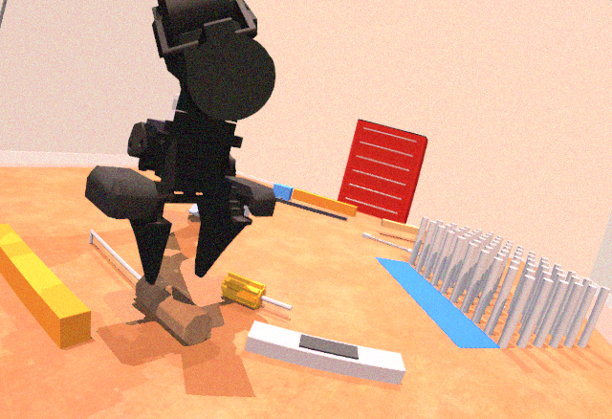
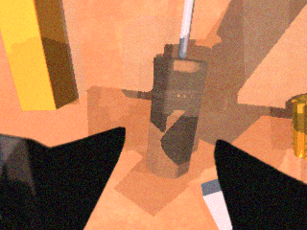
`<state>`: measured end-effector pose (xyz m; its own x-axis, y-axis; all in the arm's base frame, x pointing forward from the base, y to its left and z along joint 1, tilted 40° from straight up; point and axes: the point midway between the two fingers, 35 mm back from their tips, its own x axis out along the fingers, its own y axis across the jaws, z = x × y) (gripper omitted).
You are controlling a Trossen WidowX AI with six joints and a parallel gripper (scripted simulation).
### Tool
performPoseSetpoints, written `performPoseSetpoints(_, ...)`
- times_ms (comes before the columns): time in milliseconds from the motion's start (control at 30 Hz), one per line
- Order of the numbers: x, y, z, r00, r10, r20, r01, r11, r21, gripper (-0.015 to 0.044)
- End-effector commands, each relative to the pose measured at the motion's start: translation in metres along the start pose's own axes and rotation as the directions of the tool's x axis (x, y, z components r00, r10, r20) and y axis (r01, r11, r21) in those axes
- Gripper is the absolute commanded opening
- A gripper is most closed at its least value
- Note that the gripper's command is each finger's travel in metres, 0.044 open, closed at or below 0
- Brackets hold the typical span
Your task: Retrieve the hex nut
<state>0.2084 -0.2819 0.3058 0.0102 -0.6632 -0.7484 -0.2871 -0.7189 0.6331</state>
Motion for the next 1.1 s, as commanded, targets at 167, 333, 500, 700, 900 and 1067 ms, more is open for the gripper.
performPoseSetpoints(167, 0.017, -0.001, 0.0, 1.0, -0.005, 0.002, 0.005, 1.0, -0.005, 0.028)
performPoseSetpoints(333, 0.025, -0.002, 0.001, 1.0, -0.005, 0.002, 0.005, 1.0, -0.005, 0.028)
performPoseSetpoints(500, 0.033, -0.002, 0.001, 1.0, -0.004, 0.002, 0.004, 1.0, -0.005, 0.028)
performPoseSetpoints(700, 0.043, -0.002, 0.002, 1.0, -0.003, 0.002, 0.003, 1.0, -0.006, 0.028)
performPoseSetpoints(900, 0.047, -0.002, 0.003, 1.0, -0.003, 0.002, 0.003, 1.0, -0.006, 0.0228)
performPoseSetpoints(1067, 0.047, -0.002, 0.003, 1.0, -0.003, 0.002, 0.003, 1.0, -0.006, 0.0155)
